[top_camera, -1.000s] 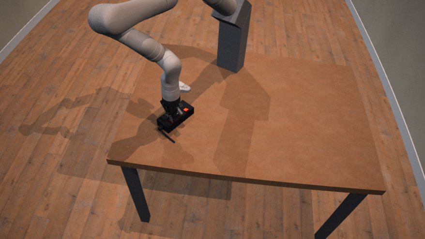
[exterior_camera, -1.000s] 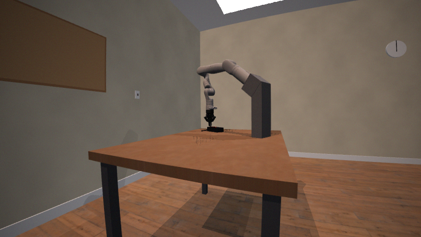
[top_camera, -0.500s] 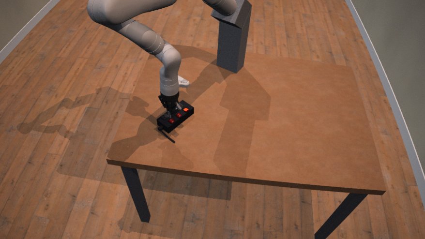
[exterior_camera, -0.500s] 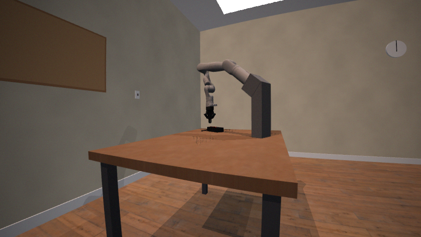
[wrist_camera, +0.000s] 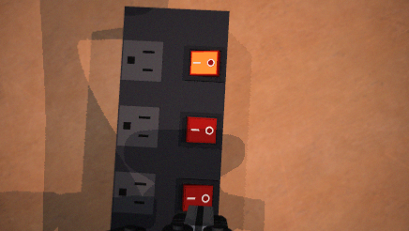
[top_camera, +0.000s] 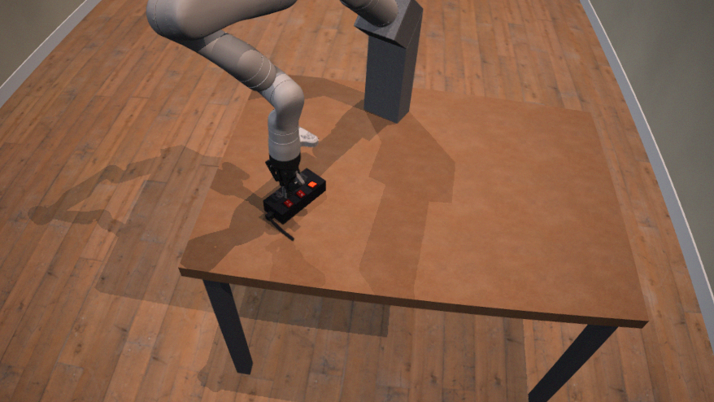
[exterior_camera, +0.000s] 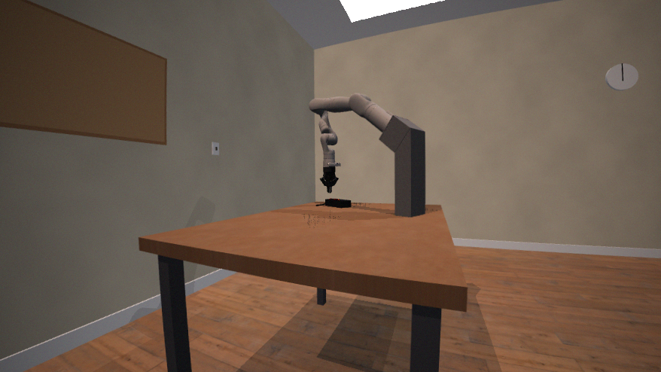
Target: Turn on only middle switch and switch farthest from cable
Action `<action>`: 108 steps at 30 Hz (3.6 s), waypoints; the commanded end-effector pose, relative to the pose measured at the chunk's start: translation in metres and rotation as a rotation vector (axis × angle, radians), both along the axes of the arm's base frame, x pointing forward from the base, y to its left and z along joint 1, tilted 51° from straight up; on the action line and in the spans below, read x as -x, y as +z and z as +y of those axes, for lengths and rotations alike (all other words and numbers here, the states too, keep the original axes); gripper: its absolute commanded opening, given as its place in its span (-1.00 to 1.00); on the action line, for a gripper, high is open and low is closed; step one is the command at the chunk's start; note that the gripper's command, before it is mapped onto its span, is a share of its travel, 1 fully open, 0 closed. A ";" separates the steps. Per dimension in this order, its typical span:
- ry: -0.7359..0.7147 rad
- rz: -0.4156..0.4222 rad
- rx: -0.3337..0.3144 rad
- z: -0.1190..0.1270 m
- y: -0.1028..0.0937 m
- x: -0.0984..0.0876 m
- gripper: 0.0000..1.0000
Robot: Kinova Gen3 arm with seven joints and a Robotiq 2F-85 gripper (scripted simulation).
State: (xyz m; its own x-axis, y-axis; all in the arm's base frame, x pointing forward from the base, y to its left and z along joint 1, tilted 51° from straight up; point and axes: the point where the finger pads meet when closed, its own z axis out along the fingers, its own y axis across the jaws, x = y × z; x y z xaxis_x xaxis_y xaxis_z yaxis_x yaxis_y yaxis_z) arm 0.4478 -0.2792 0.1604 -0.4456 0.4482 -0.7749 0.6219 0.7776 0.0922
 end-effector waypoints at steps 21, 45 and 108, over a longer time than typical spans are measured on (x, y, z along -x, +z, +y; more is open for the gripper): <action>0.000 0.004 -0.011 0.004 -0.001 0.002 -1.00; -0.001 0.011 -0.009 0.011 -0.015 0.020 -1.00; -0.001 0.001 -0.009 0.015 -0.034 0.033 -1.00</action>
